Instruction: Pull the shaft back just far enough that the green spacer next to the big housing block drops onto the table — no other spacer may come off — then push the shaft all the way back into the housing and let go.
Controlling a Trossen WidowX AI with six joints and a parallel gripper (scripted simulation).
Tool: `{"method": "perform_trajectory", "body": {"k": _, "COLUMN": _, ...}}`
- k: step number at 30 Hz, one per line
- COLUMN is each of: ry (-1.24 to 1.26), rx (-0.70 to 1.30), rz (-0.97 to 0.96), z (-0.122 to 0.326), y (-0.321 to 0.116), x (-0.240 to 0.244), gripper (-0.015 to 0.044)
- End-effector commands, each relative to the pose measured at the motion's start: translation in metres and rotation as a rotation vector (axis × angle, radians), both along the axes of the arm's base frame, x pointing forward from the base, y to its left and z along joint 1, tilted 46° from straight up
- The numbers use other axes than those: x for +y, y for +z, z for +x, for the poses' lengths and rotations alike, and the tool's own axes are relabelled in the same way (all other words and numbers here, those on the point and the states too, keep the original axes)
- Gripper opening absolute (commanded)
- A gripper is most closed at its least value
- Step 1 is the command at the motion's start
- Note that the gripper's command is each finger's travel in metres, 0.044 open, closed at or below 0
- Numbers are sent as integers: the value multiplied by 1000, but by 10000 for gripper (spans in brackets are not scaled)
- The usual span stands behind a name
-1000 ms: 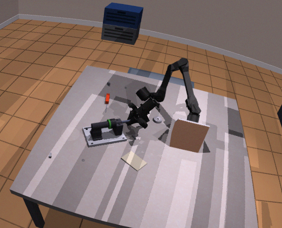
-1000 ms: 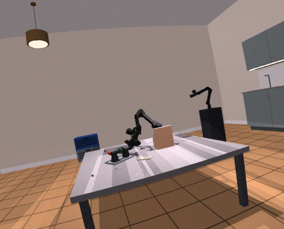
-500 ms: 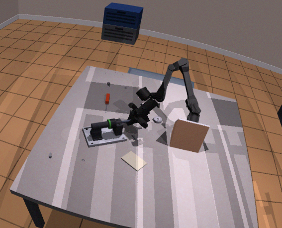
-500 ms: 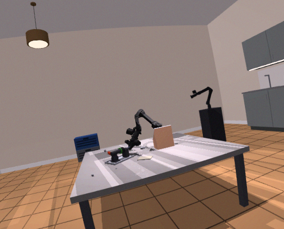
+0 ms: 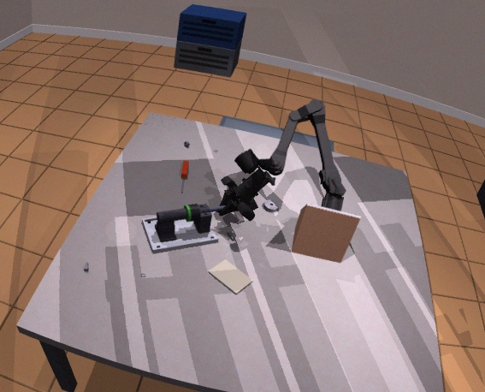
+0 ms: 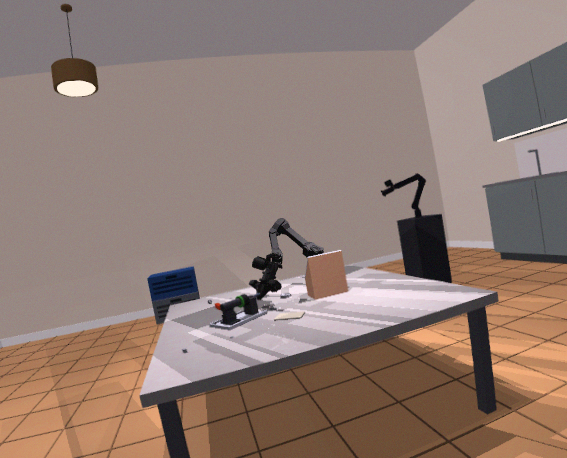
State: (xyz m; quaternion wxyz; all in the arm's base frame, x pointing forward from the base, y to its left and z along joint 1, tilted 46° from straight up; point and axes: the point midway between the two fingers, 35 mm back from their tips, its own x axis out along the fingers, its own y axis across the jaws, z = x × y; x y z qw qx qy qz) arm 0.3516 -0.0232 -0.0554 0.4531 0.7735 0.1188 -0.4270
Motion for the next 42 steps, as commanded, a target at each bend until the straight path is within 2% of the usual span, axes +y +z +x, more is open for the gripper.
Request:
{"method": "perform_trajectory", "body": {"k": 1, "ry": 1, "rx": -2, "rz": -3, "z": 0, "y": 1, "x": -1, "gripper": 0}}
{"method": "perform_trajectory", "body": {"k": 42, "ry": 1, "rx": -2, "rz": -3, "z": -4, "y": 3, "x": -3, "gripper": 0}}
